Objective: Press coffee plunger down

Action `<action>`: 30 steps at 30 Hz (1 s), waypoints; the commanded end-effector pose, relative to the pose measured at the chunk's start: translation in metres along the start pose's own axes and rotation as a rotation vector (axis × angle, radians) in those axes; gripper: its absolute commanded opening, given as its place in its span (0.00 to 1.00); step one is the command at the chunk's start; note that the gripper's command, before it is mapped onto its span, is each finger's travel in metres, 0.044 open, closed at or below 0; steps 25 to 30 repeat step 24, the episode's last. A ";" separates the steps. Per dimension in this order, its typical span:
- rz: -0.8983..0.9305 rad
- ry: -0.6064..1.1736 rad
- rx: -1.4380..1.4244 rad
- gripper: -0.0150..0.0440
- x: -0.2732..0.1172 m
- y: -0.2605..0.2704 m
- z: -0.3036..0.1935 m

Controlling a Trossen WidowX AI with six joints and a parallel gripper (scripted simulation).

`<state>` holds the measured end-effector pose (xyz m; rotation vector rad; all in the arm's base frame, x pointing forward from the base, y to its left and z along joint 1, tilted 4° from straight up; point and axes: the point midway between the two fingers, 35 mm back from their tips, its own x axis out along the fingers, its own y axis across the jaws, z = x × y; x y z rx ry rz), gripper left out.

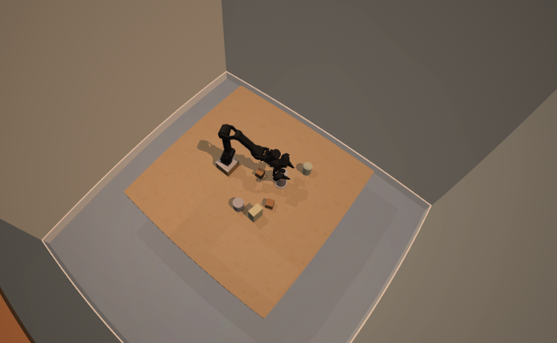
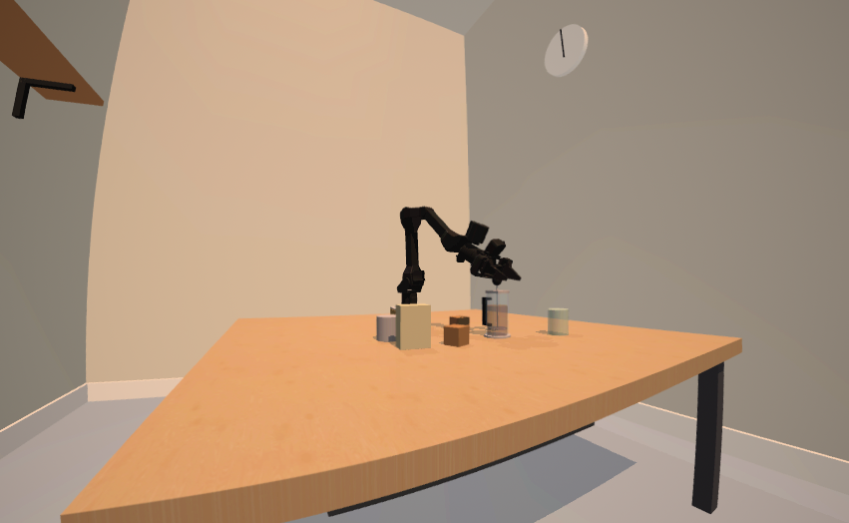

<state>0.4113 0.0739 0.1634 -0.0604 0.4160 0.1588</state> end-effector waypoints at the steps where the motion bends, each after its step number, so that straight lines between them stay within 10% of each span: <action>1: 0.000 0.000 0.000 1.00 0.000 0.000 0.000; 13: 0.001 0.016 -0.005 1.00 -0.083 0.002 0.044; 30: 0.001 0.016 -0.005 1.00 -0.082 0.002 0.041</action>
